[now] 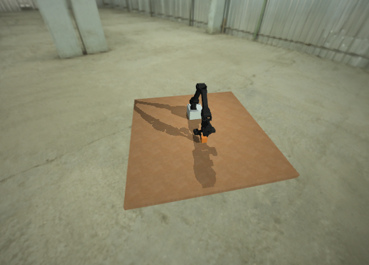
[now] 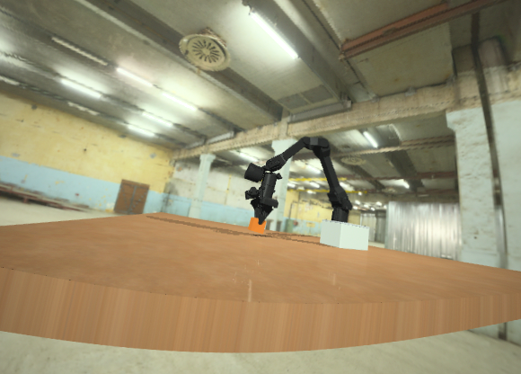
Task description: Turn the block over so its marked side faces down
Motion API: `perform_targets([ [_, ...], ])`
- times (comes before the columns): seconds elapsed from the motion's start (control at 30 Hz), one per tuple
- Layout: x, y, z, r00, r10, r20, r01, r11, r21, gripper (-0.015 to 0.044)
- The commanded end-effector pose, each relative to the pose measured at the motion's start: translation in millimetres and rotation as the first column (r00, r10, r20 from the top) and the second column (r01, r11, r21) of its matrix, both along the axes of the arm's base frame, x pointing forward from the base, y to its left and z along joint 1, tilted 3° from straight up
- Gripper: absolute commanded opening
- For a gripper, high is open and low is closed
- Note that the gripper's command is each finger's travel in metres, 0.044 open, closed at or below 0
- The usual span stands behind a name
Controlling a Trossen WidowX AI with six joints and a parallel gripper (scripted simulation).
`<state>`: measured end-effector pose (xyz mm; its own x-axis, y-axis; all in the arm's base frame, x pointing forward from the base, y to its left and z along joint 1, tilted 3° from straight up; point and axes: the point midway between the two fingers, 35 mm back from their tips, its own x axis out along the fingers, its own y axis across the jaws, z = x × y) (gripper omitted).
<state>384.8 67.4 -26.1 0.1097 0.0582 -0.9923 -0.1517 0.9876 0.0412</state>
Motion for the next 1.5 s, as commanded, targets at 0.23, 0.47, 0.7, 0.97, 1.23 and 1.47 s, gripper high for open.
perform_targets([
  [0.23, 1, 0, 1, 0.986, -0.012, 0.168, 0.007, 1.000, 0.025, 0.0000],
  [0.47, -1, 0, 1, 0.963, -0.019, 0.268, 0.008, 0.999, 0.042, 0.0000],
  [0.7, -6, -1, 4, 0.931, -0.029, 0.364, 0.008, 0.998, 0.060, 0.0000],
  [0.97, -7, -1, 4, 0.922, -0.031, 0.386, 0.007, 0.998, 0.064, 0.0000],
  [1.23, 2, 1, -12, 0.876, -0.040, 0.480, 0.003, 0.997, 0.078, 0.0000],
  [1.47, 5, 2, -23, 0.824, -0.051, 0.565, -0.001, 0.996, 0.092, 0.0000],
])
